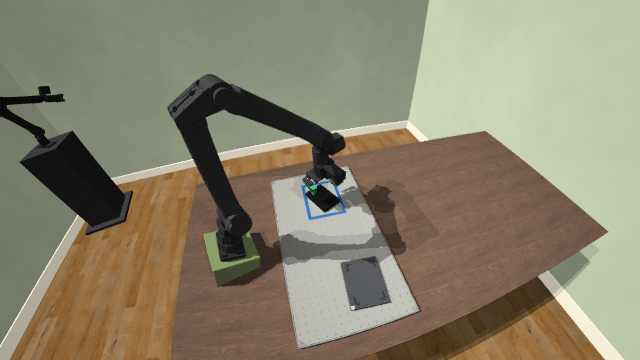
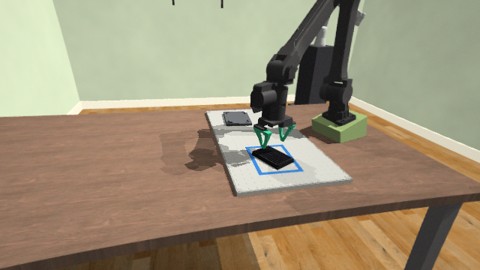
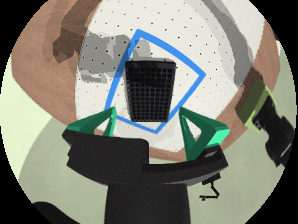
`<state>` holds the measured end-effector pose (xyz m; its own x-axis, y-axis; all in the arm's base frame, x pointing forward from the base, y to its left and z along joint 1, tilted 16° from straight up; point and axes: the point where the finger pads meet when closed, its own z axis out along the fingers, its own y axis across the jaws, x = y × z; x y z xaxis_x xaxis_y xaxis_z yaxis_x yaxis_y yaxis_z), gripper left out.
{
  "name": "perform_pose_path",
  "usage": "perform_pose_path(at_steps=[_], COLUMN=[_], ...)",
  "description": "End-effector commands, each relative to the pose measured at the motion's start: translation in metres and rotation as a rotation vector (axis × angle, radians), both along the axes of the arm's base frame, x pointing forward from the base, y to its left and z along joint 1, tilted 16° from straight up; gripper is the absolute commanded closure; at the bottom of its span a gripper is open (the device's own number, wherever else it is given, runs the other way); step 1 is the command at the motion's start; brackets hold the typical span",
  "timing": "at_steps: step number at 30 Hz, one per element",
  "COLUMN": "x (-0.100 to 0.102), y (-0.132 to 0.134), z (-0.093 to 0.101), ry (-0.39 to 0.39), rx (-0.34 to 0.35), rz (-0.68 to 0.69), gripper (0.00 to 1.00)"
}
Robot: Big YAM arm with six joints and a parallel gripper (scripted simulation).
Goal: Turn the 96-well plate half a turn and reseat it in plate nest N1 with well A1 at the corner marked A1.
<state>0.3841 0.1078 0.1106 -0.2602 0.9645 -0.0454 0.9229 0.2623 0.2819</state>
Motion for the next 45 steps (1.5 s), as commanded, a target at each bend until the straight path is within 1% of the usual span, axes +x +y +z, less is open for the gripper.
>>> perform_pose_path(at_steps=[1,3,5,6,8,9,10,11,13,14,16,17,25,26,28,30,45], x=[0.011,0.01,0.003,0.002,0.005,0.005,-0.006,-0.011,-0.011,-0.006,-0.004,0.0,0.0,-0.004,-0.004,-0.004,-0.004], y=[0.008,0.007,0.006,0.006,0.007,0.006,0.002,0.0,0.0,0.002,0.002,0.002,0.002,0.003,0.003,0.003,0.003], z=[0.036,0.041,0.04,0.043,0.055,0.057,0.039,0.024,0.024,0.03,0.032,0.04,0.04,0.033,0.033,0.033,0.034], ry=[-0.054,-0.054,-0.041,-0.04,-0.056,-0.056,-0.016,0.022,0.022,0.009,0.002,-0.026,-0.026,-0.001,-0.003,-0.003,-0.02], rx=[0.018,0.018,0.013,0.013,0.018,0.018,0.005,-0.007,-0.007,-0.002,0.0,0.007,0.007,-0.016,-0.034,-0.034,-0.176], rz=[-0.003,-0.006,-0.004,-0.003,-0.003,-0.005,-0.007,-0.008,-0.008,-0.008,-0.008,-0.002,-0.002,0.045,0.109,0.109,0.589], gripper=[0.0,0.0,0.0,0.0,0.0,0.0,0.0,0.0,0.0,0.0,0.0,0.0,0.0,0.0,0.0,0.0,0.0])
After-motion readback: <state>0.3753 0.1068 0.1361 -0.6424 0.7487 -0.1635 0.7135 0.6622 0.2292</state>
